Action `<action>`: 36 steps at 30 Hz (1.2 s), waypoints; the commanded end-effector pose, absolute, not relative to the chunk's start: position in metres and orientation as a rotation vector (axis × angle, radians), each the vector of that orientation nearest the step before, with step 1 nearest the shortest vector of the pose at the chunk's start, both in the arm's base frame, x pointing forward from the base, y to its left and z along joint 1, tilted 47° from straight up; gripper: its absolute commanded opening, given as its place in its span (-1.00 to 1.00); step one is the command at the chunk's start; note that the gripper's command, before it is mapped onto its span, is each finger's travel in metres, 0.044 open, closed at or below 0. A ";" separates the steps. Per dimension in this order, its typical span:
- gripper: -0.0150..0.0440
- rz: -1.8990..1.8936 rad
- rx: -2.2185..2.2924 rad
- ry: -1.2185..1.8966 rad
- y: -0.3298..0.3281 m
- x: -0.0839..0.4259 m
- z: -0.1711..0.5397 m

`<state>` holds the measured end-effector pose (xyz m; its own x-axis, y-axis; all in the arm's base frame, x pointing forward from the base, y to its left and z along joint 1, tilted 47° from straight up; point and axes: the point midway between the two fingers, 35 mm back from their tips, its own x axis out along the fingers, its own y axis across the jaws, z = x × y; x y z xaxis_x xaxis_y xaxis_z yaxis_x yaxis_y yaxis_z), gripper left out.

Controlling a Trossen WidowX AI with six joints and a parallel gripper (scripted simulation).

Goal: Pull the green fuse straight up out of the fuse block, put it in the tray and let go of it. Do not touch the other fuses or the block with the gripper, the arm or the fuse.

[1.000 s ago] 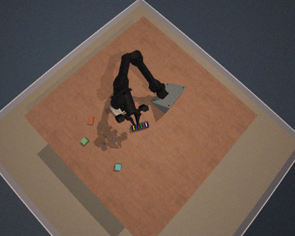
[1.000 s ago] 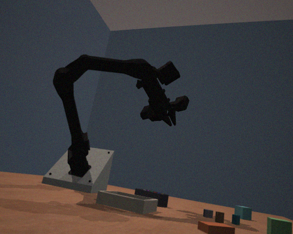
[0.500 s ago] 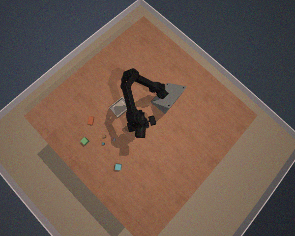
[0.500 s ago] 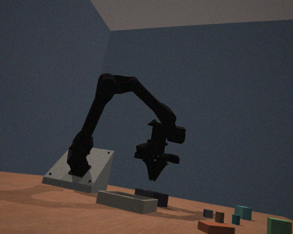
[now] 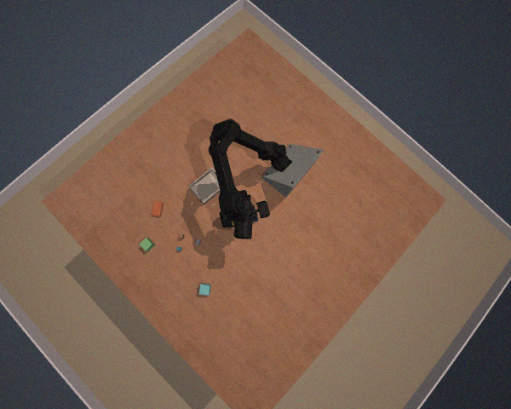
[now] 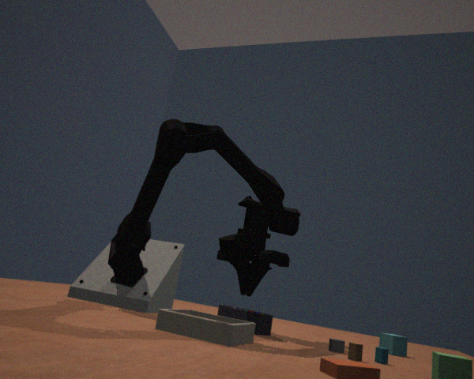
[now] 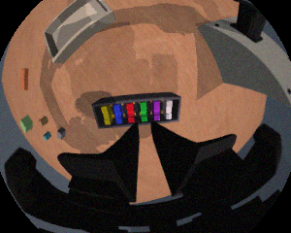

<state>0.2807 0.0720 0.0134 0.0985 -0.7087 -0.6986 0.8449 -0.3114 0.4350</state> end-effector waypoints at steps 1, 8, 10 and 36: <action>-0.25 -1.561 1.063 0.173 0.067 0.280 0.010; -0.25 -1.561 1.063 0.172 0.062 0.281 0.005; -0.25 -1.561 1.063 0.172 0.060 0.280 0.004; -0.25 -1.561 1.062 0.171 0.050 0.280 -0.006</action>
<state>0.2799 0.0516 -0.0043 0.0950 -0.7115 -0.6962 0.8445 -0.3126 0.4348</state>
